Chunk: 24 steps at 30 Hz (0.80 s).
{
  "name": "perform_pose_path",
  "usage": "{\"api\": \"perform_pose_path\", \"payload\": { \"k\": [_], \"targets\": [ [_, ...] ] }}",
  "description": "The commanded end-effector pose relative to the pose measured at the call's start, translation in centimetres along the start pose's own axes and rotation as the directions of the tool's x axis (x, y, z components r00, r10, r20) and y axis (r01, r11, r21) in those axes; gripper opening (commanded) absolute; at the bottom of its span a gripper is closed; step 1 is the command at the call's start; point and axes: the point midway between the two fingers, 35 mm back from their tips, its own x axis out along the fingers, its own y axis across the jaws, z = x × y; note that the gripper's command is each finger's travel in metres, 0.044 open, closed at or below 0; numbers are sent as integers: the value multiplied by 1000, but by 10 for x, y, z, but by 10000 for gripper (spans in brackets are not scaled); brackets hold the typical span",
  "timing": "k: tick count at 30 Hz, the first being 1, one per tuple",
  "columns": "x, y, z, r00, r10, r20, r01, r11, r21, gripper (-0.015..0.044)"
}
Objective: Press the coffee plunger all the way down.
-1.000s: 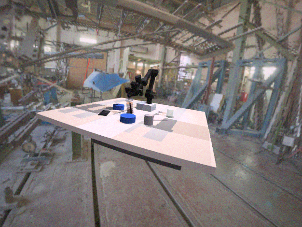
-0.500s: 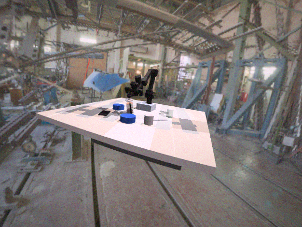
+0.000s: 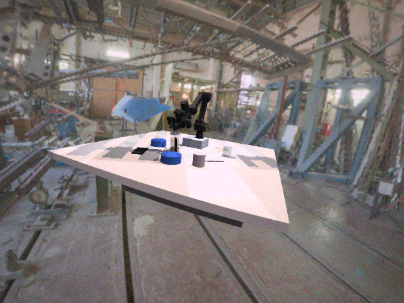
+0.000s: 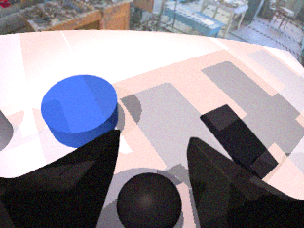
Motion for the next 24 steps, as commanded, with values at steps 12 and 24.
{"api": "perform_pose_path", "payload": {
  "k": [12,24],
  "targets": [
    [-1,0,1,1000,0,1,0,1000,5,440],
    [-83,-4,41,1000,-8,-24,8,1000,8,440]
  ]
}}
